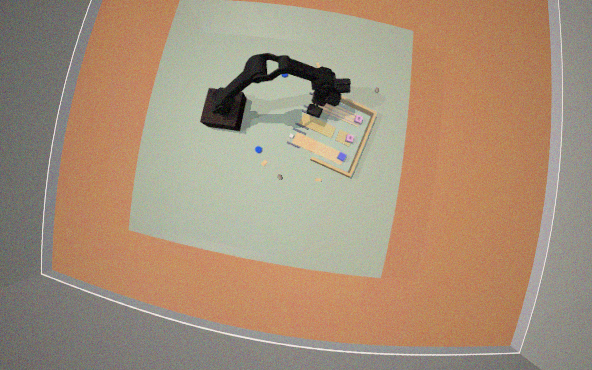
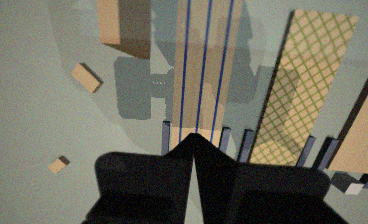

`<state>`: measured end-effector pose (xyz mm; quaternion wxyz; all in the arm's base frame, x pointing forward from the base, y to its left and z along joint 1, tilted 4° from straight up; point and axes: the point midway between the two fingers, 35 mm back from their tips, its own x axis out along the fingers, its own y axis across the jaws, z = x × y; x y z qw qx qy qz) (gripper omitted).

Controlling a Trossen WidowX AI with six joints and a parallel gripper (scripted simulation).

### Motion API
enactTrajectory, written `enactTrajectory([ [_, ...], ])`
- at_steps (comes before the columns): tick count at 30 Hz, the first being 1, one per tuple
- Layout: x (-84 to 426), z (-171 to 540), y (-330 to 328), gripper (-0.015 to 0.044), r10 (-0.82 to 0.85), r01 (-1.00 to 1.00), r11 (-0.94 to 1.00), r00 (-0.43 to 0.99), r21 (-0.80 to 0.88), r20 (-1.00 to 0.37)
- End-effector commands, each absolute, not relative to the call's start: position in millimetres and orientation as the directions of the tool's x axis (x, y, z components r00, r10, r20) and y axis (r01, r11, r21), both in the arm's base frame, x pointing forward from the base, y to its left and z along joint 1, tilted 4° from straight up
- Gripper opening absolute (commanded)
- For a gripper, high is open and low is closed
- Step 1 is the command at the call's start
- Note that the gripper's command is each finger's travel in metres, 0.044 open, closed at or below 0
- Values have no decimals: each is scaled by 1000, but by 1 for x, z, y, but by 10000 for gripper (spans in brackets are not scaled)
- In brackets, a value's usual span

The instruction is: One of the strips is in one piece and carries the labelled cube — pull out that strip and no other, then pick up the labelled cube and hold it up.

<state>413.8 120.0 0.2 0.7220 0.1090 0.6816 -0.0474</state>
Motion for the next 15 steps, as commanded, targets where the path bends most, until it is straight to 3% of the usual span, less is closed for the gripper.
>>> enactTrajectory([
  [1,413,-9,119,0,74,223,971,65,86,-995],
  [15,412,-21,119,0,74,223,971,65,86,-995],
])
